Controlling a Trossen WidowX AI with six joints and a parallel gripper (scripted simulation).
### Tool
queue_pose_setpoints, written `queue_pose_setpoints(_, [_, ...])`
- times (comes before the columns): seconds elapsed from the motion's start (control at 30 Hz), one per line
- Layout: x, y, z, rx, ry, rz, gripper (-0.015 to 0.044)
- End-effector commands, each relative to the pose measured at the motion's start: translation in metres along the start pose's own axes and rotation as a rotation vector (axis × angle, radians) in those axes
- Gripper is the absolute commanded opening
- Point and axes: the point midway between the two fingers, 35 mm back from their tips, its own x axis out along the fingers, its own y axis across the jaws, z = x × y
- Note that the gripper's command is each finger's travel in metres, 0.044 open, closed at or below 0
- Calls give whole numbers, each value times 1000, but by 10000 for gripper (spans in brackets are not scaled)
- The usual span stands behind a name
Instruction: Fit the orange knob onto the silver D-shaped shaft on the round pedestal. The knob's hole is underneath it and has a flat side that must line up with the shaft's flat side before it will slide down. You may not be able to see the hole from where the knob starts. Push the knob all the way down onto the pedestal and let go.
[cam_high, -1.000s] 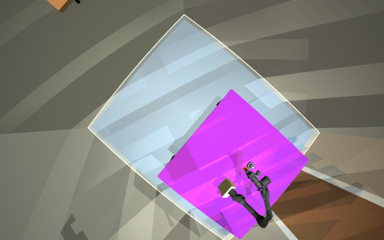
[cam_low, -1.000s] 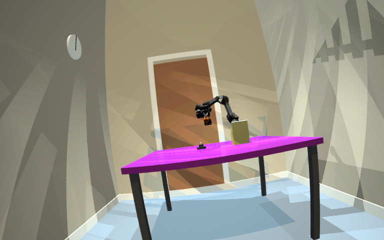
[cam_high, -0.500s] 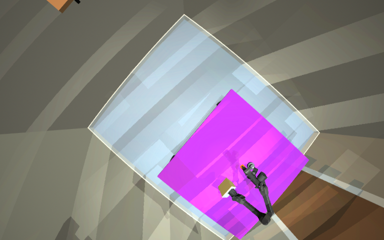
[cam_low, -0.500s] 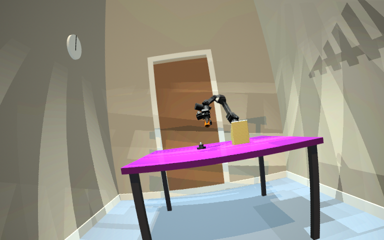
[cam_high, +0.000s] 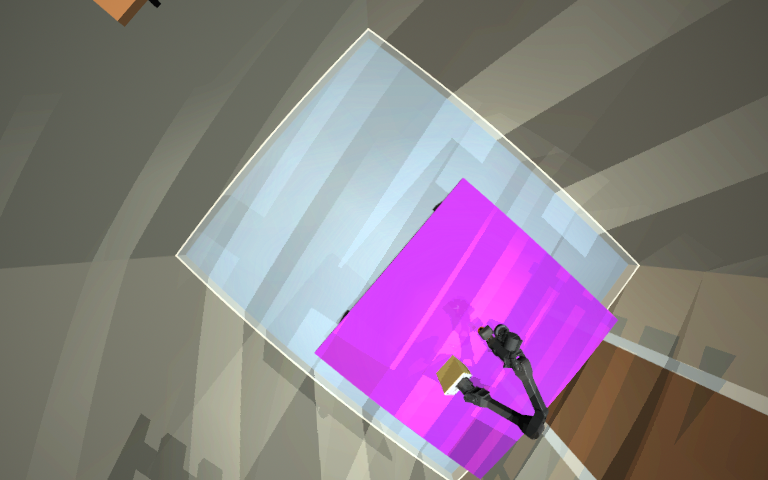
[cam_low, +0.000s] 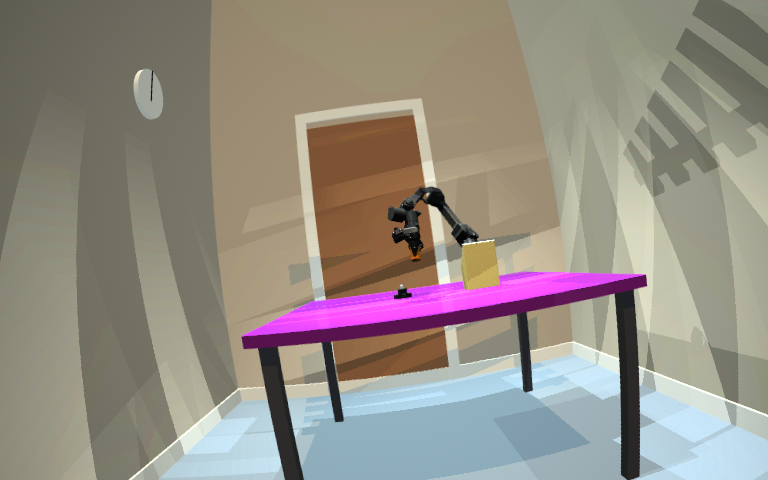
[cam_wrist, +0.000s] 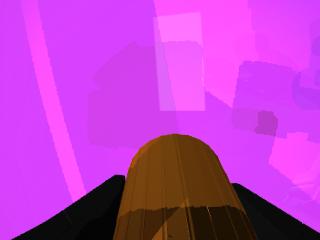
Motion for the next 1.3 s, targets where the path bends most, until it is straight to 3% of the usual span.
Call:
queue_pose_setpoints(0.0, [6, 2, 3, 4, -9, -85, 0])
queue_pose_setpoints(0.53, [36, 0, 4, 7, -10, -304, 0])
queue_pose_setpoints(1.27, [151, -34, 18, 18, -16, -344, 0])
